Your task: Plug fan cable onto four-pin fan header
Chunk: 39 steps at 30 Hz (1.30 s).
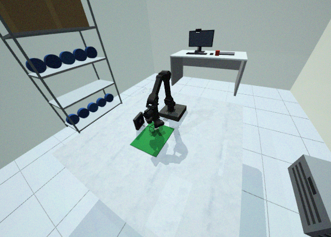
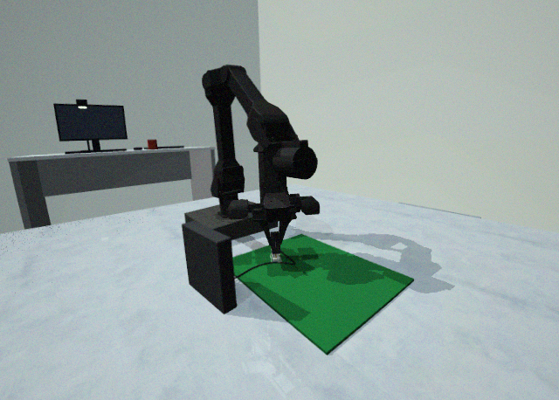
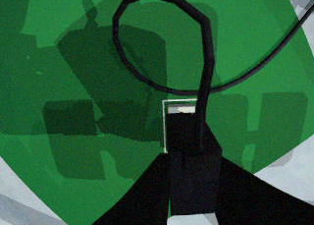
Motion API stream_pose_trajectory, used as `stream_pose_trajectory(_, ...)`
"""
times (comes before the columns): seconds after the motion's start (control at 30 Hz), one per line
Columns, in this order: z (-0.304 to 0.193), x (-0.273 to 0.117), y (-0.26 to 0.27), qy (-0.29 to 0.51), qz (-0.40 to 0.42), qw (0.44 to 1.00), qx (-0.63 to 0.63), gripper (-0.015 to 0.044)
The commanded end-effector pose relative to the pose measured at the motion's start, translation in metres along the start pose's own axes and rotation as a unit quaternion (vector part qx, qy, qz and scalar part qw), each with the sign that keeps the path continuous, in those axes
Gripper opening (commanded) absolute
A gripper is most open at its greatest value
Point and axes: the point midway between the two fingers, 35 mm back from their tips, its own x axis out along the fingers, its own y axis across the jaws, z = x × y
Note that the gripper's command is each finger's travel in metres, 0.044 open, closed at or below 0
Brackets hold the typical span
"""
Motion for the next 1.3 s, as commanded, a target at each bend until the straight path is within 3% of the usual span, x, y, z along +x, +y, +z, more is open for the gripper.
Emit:
stream_pose_trajectory(0.0,-0.001,0.004,-0.001,0.001,-0.002,1.000,-0.001,0.0000)
stream_pose_trajectory(0.63,-0.001,0.015,-0.001,0.001,-0.002,1.000,-0.001,0.0000)
stream_pose_trajectory(0.97,0.000,0.012,0.000,0.000,0.000,1.000,0.000,0.0260)
stream_pose_trajectory(1.07,0.000,0.009,0.000,0.000,0.000,1.000,0.000,0.0260)
stream_pose_trajectory(1.2,0.000,-0.040,0.001,0.001,-0.001,1.000,-0.001,0.0260)
stream_pose_trajectory(1.27,0.000,-0.043,0.000,0.001,-0.001,1.000,-0.001,0.0260)
